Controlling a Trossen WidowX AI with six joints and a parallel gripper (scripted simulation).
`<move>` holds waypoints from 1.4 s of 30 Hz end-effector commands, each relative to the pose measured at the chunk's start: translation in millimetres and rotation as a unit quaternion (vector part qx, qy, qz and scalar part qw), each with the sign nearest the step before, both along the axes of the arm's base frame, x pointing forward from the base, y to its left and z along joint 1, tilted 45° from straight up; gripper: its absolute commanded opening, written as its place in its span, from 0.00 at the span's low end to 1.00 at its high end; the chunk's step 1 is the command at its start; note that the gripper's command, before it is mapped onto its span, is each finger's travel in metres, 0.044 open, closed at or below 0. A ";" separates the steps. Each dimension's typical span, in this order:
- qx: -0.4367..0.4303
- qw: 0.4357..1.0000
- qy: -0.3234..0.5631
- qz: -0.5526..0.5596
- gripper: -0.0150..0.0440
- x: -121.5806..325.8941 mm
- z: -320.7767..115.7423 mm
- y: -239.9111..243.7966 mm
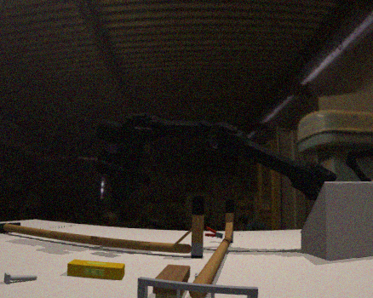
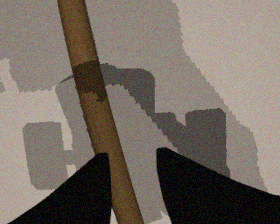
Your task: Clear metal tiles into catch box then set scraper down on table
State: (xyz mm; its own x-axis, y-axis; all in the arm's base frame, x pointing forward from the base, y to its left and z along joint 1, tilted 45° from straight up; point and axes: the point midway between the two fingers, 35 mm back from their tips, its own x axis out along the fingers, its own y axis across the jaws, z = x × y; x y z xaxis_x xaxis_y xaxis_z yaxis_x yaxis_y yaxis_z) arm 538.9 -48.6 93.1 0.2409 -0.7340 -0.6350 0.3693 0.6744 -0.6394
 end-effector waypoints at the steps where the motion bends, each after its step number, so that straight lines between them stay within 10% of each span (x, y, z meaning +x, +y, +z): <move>1: -0.008 1.000 -0.007 0.023 0.57 0.2 10.0 17.3; 11: -0.022 0.997 -0.026 0.073 1.00 -4.8 31.4 55.1; 42: -0.063 0.971 -0.088 0.215 1.00 -52.2 88.8 157.9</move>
